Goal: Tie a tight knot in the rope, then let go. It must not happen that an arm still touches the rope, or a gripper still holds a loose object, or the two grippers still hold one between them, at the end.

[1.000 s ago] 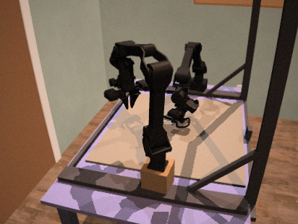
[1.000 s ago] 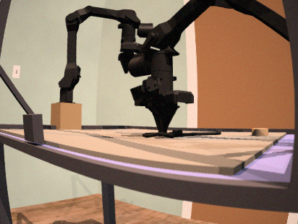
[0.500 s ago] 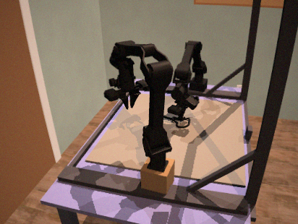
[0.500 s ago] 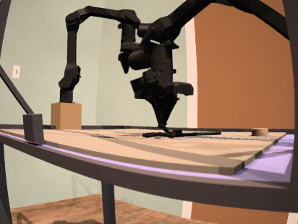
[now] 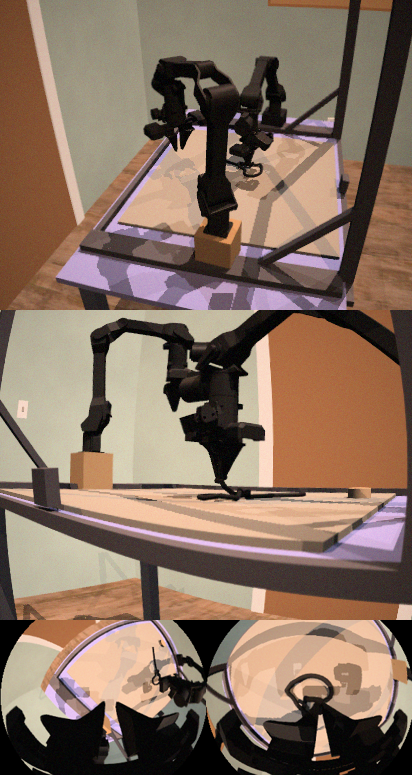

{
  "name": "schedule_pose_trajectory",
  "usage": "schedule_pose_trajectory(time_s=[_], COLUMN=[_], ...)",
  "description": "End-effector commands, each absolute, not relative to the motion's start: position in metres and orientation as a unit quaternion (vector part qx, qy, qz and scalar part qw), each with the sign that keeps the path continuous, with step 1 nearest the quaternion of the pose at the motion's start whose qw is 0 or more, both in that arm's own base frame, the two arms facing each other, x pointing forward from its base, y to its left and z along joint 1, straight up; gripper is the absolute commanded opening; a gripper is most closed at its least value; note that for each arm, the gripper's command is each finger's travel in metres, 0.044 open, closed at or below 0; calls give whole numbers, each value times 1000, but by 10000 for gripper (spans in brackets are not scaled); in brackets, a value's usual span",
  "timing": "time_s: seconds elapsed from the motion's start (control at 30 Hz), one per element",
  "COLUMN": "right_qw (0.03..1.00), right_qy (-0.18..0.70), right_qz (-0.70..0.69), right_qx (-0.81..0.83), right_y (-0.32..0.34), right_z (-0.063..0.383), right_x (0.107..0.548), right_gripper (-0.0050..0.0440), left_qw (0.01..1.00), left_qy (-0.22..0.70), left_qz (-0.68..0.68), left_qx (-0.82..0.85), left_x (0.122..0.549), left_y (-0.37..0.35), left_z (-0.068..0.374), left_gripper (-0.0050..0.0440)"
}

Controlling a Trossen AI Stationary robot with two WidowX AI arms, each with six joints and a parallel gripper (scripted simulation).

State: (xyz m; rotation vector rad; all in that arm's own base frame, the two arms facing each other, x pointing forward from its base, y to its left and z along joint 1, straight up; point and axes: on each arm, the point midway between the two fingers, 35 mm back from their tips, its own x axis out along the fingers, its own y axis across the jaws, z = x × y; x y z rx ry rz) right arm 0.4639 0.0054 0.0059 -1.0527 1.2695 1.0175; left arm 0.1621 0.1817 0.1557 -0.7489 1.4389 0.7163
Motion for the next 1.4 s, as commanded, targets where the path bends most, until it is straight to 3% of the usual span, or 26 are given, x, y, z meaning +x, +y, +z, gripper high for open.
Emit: schedule_pose_trajectory(time_s=[0.0,1.37], right_qw=[592,668], right_qy=[516,431], right_qz=[414,350], right_qx=[-460,-496], right_y=[-6,-58], right_z=[18,20], right_x=[481,546], right_gripper=[20,20], left_qw=[639,639], left_qy=[623,623], left_qz=[314,314], left_qx=[-324,-324], left_x=[163,163], left_y=[182,182], left_z=[160,160], left_gripper=[85,85])
